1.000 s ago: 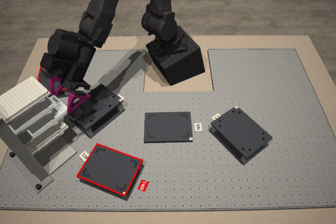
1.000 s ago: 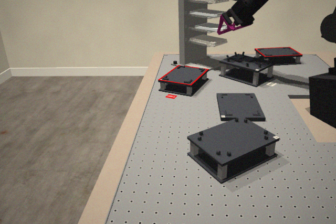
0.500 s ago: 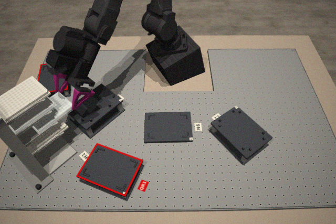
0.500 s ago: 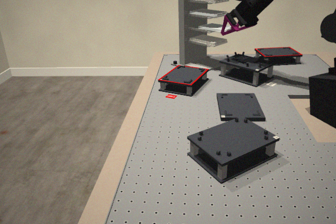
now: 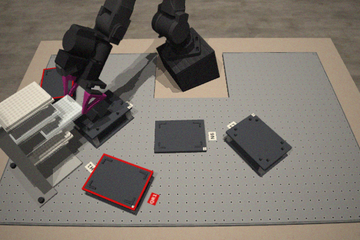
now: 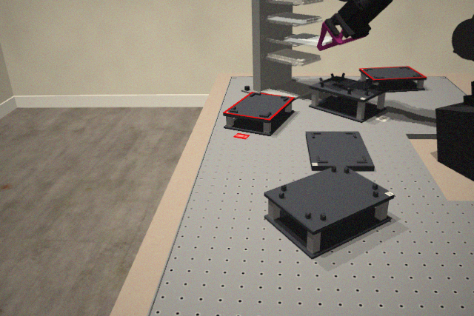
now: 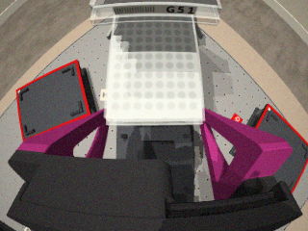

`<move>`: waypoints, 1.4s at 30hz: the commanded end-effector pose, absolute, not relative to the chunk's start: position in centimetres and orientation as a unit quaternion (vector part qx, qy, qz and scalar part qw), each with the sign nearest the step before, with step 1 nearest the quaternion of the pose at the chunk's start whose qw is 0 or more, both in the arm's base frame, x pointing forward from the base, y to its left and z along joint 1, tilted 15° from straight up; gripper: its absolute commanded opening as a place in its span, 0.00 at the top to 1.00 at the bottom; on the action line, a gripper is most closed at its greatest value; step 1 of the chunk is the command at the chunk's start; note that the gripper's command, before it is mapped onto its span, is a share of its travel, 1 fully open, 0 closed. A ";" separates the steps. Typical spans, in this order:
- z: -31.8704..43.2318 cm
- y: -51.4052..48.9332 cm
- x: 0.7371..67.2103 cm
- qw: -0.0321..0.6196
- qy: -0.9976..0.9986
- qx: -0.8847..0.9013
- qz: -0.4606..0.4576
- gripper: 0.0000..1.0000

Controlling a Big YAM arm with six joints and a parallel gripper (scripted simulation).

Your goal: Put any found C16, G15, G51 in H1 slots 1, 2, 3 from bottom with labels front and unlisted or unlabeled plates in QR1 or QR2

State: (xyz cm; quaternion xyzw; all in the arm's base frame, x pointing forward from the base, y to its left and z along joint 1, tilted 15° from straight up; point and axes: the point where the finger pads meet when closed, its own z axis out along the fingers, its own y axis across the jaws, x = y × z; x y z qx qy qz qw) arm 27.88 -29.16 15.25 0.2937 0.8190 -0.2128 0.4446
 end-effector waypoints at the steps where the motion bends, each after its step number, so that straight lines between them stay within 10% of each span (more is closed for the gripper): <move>1: 16.2 -29.3 27.3 0.452 0.814 0.291 -0.223 0.14; 42: 14.9 -26.1 23.7 0.450 0.815 0.291 -0.222 0.14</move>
